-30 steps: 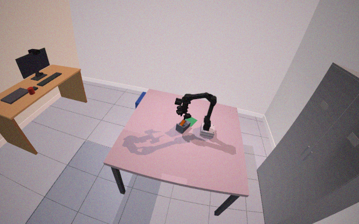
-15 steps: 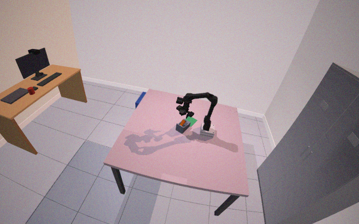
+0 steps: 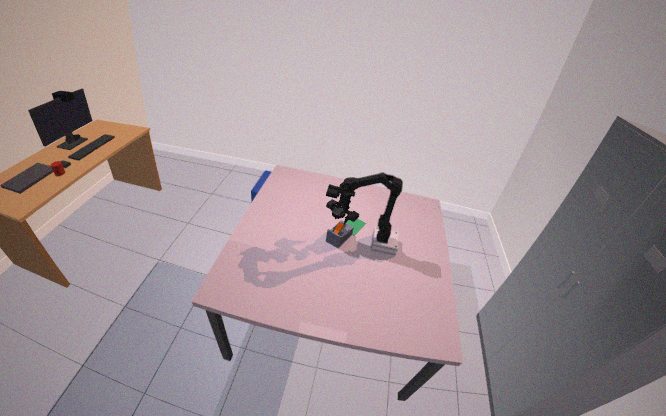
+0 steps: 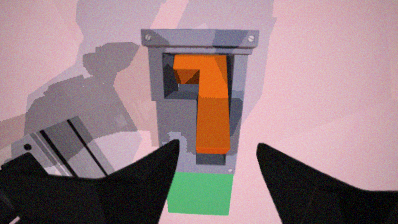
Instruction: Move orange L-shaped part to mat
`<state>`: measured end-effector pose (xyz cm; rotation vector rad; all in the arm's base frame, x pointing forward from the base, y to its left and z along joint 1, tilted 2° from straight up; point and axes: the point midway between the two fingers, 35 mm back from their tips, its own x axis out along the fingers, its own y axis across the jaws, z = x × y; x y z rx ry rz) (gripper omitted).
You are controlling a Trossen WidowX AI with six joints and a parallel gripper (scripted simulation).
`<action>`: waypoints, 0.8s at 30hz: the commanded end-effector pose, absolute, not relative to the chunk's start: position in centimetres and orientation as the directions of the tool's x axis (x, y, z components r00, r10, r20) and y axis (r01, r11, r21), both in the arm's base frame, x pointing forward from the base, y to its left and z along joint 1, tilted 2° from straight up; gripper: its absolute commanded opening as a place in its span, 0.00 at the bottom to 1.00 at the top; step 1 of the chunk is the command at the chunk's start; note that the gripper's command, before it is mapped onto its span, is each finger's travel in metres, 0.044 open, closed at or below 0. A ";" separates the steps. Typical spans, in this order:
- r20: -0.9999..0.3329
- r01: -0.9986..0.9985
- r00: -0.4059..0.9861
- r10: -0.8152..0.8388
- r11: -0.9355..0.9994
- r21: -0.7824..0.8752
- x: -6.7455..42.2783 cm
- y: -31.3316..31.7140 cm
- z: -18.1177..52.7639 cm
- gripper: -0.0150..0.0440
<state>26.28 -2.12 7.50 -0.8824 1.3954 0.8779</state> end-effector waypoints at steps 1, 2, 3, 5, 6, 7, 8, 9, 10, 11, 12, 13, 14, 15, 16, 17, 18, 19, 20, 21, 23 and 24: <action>-1.000 -0.907 -0.013 -0.013 0.421 0.006 26.1 -2.2 6.7 0.73; -1.000 -0.907 -0.013 -0.013 0.421 0.006 26.1 -2.2 6.5 0.73; -1.000 -0.907 -0.013 -0.013 0.421 0.006 26.1 -2.2 6.3 0.73; -1.000 -0.907 -0.013 -0.013 0.421 0.006 26.2 -2.2 6.0 0.73; -1.000 -0.907 -0.013 -0.013 0.421 0.006 26.2 -2.2 5.8 0.73; -1.000 -0.907 -0.013 -0.013 0.421 0.006 26.2 -2.2 5.7 0.73; -1.000 -0.907 -0.013 -0.013 0.421 0.006 26.2 -2.2 5.5 0.73; -1.000 -0.907 -0.013 -0.013 0.421 0.006 26.2 -2.2 5.4 0.73; -1.000 -0.907 -0.013 -0.013 0.421 0.006 26.2 -2.2 5.2 0.73; -1.000 -0.907 -0.013 -0.013 0.421 0.006 26.2 -2.2 5.0 0.73; -1.000 -0.907 -0.013 -0.013 0.421 0.006 26.2 -2.2 4.9 0.73; -1.000 -0.907 -0.013 -0.013 0.421 0.006 26.2 -2.3 4.7 0.73; -1.000 -0.907 -0.013 -0.013 0.421 0.006 26.2 -2.3 4.5 0.73; -1.000 -0.907 -0.013 -0.013 0.421 0.006 26.2 -2.3 4.4 0.73; -1.000 -0.907 -0.013 -0.013 0.421 0.006 26.1 -2.3 4.2 0.73; -1.000 -0.907 -0.013 -0.013 0.421 0.006 26.1 -2.3 4.1 0.73; -1.000 -0.907 -0.013 -0.013 0.421 0.006 26.1 -2.3 3.9 0.73; -1.000 -0.907 -0.013 -0.013 0.421 0.006 26.1 -2.3 3.7 0.73; -1.000 -0.907 -0.013 -0.013 0.421 0.006 26.1 -2.3 3.6 0.73; -1.000 -0.907 -0.013 -0.013 0.421 0.006 26.1 -2.3 3.4 0.73; -1.000 -0.907 -0.013 -0.013 0.421 0.006 26.1 -2.3 3.1 0.73; -1.000 -0.907 -0.013 -0.013 0.421 0.006 26.0 -2.3 2.9 0.73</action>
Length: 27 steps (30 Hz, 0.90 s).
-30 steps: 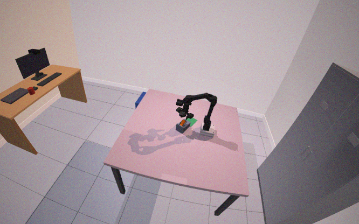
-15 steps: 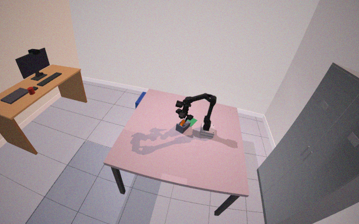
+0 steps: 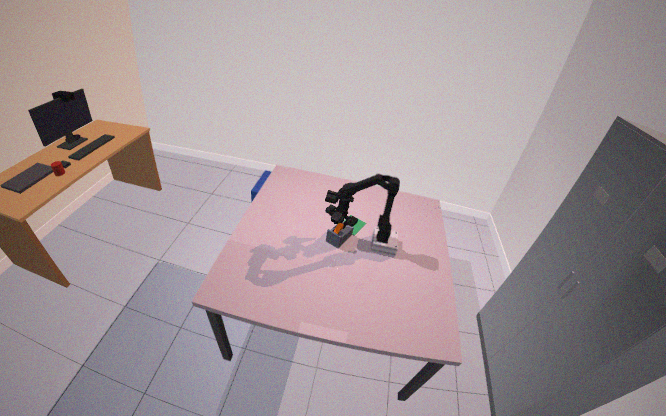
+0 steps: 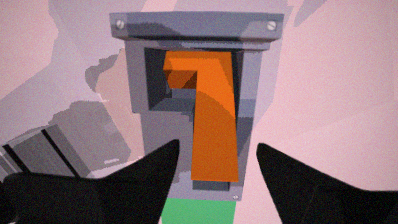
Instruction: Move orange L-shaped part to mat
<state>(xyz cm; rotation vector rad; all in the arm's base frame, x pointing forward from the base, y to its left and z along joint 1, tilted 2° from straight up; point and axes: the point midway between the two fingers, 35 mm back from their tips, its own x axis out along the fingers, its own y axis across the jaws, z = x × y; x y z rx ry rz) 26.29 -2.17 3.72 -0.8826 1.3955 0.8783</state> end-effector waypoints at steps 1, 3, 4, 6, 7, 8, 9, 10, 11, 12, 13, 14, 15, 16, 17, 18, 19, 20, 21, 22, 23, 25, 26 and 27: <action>-1.000 -0.907 -0.013 -0.013 0.421 0.006 26.0 -2.3 2.8 0.73; -1.000 -0.907 -0.013 -0.013 0.421 0.006 26.0 -2.3 2.6 0.73; -1.000 -0.907 -0.013 -0.013 0.421 0.006 26.0 -2.3 2.5 0.73; -1.000 -0.907 -0.013 -0.013 0.421 0.006 26.0 -2.3 2.5 0.73; -1.000 -0.905 -0.009 -0.007 0.426 0.005 26.2 -2.2 2.9 0.68; -1.000 -0.905 -0.009 -0.007 0.426 0.005 26.2 -2.2 2.9 0.64; -1.000 -0.905 -0.009 -0.007 0.426 0.005 26.2 -2.2 2.9 0.60; -1.000 -0.905 -0.009 -0.007 0.426 0.005 26.2 -2.2 2.9 0.55; -1.000 -0.905 -0.009 -0.007 0.426 0.005 26.2 -2.2 2.9 0.51; -1.000 -0.905 -0.009 -0.007 0.426 0.005 26.2 -2.2 2.9 0.50; -1.000 -0.905 -0.009 -0.007 0.426 0.005 26.2 -2.2 2.9 0.48; -1.000 -0.905 -0.009 -0.007 0.426 0.005 26.2 -2.2 2.9 0.47; -1.000 -0.905 -0.009 -0.007 0.426 0.005 26.2 -2.2 2.9 0.46; -1.000 -0.905 -0.009 -0.007 0.426 0.005 26.2 -2.2 2.9 0.45; -1.000 -0.905 -0.009 -0.007 0.426 0.005 26.2 -2.2 2.9 0.44; -1.000 -0.905 -0.009 -0.007 0.426 0.005 26.2 -2.2 2.9 0.43; -1.000 -0.905 -0.009 -0.007 0.426 0.005 26.2 -2.2 2.9 0.42; -1.000 -0.905 -0.009 -0.007 0.426 0.005 26.2 -2.2 2.9 0.40; -1.000 -0.905 -0.009 -0.007 0.426 0.005 26.2 -2.2 2.9 0.39; -1.000 -0.905 -0.009 -0.007 0.426 0.005 26.2 -2.2 2.9 0.35; -1.000 -0.905 -0.009 -0.007 0.426 0.005 26.2 -2.2 2.9 0.30; -1.000 -0.905 -0.009 -0.007 0.426 0.005 26.2 -2.2 2.9 0.25; -1.000 -0.905 -0.009 -0.007 0.426 0.005 26.2 -2.2 2.9 0.25; -1.000 -0.905 -0.009 -0.007 0.426 0.005 26.2 -2.2 2.9 0.25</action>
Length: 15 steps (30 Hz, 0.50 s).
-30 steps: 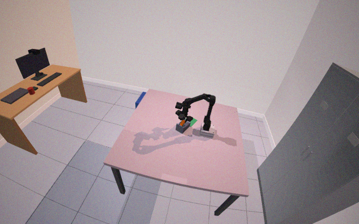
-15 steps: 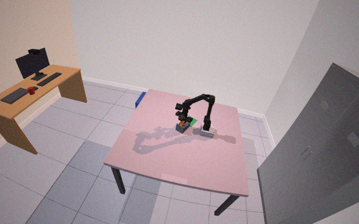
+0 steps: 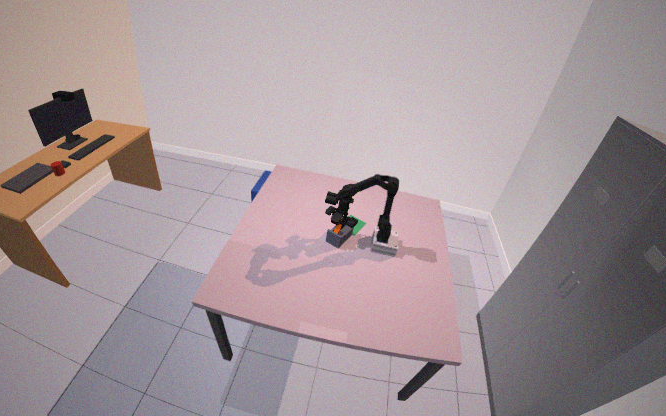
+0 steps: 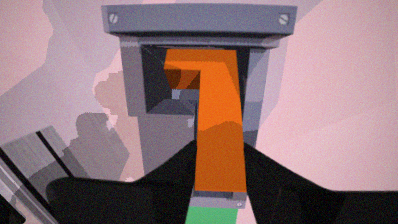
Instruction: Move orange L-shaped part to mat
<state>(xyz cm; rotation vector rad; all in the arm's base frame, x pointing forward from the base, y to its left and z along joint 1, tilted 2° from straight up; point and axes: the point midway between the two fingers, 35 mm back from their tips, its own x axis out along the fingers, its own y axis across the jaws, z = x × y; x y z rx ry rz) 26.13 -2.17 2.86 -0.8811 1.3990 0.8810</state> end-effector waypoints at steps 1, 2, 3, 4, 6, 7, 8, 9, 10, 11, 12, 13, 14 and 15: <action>-1.000 -0.905 -0.009 -0.007 0.426 0.005 26.2 -2.2 2.9 0.25; -1.000 -0.905 -0.009 -0.007 0.426 0.005 26.2 -2.2 3.0 0.25; -1.000 -0.905 -0.009 -0.007 0.426 0.005 26.2 -2.2 3.0 0.25; -1.000 -0.905 -0.009 -0.008 0.426 0.005 26.2 -2.2 3.1 0.25; -1.000 -0.905 -0.010 -0.008 0.425 0.005 26.2 -2.2 3.3 0.25; -1.000 -0.905 -0.010 -0.009 0.425 0.005 26.2 -2.2 3.4 0.25; -1.000 -0.906 -0.010 -0.009 0.424 0.006 26.1 -2.2 3.6 0.25; -1.000 -0.906 -0.011 -0.010 0.424 0.006 26.1 -2.2 3.7 0.25; -1.000 -0.906 -0.011 -0.010 0.424 0.006 26.1 -2.2 3.9 0.25; -1.000 -0.906 -0.011 -0.010 0.423 0.006 26.1 -2.2 4.0 0.25; -1.000 -0.906 -0.011 -0.011 0.423 0.006 26.1 -2.2 4.2 0.25; -1.000 -0.906 -0.012 -0.011 0.423 0.006 26.1 -2.2 4.4 0.25; -1.000 -0.906 -0.012 -0.011 0.422 0.006 26.1 -2.2 4.5 0.25; -1.000 -0.906 -0.012 -0.012 0.422 0.006 26.1 -2.2 4.7 0.25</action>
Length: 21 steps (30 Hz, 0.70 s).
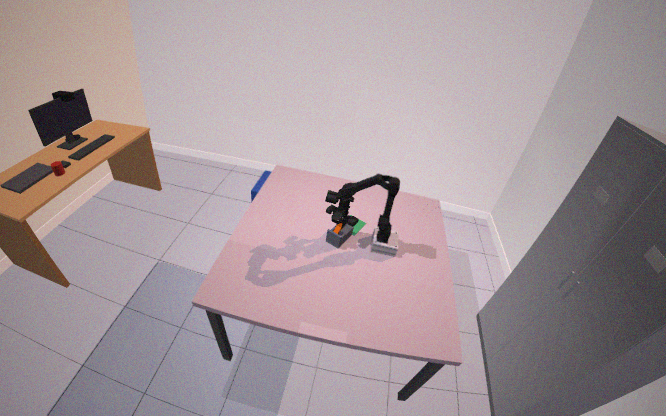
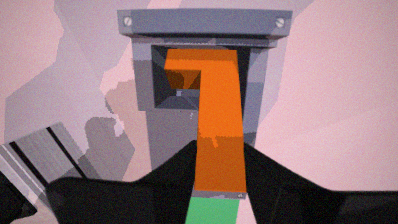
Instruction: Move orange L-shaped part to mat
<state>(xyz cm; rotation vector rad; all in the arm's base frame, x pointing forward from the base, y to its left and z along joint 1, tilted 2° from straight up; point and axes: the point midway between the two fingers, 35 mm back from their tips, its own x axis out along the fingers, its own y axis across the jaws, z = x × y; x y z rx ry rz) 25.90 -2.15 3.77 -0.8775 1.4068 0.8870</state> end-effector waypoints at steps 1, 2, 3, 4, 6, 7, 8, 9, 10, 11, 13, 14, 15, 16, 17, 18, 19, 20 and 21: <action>-1.000 -0.907 -0.012 -0.012 0.422 0.006 26.1 -2.2 4.8 0.25; -1.000 -0.907 -0.012 -0.012 0.422 0.006 26.1 -2.2 5.0 0.25; -1.000 -0.907 -0.012 -0.012 0.422 0.006 26.1 -2.2 5.1 0.25; -1.000 -0.907 -0.012 -0.012 0.422 0.006 26.1 -2.2 5.3 0.25; -1.000 -0.907 -0.012 -0.013 0.421 0.006 26.1 -2.2 5.6 0.25; -1.000 -0.907 -0.012 -0.013 0.421 0.006 26.1 -2.2 5.7 0.25; -1.000 -0.907 -0.012 -0.013 0.421 0.006 26.1 -2.2 5.9 0.25; -1.000 -0.907 -0.012 -0.013 0.421 0.006 26.1 -2.2 6.0 0.25; -1.000 -0.907 -0.012 -0.013 0.421 0.006 26.1 -2.2 6.1 0.25; -1.000 -0.907 -0.013 -0.013 0.421 0.006 26.1 -2.2 6.3 0.25; -1.000 -0.907 -0.013 -0.013 0.421 0.006 26.1 -2.2 6.6 0.25; -1.000 -0.907 -0.013 -0.013 0.421 0.006 26.1 -2.2 6.8 0.25; -1.000 -0.907 -0.013 -0.013 0.421 0.006 26.1 -2.2 6.9 0.25; -1.000 -0.907 -0.013 -0.013 0.421 0.006 26.1 -2.2 7.1 0.25; -1.000 -0.907 -0.013 -0.013 0.421 0.006 26.1 -2.2 7.2 0.25; -1.000 -0.907 -0.013 -0.013 0.421 0.006 26.1 -2.2 7.4 0.25; -1.000 -0.907 -0.013 -0.013 0.421 0.006 26.1 -2.2 7.5 0.25; -1.000 -0.907 -0.013 -0.013 0.421 0.006 26.1 -2.2 7.7 0.25; -1.000 -0.907 -0.013 -0.013 0.421 0.006 26.1 -2.2 7.9 0.25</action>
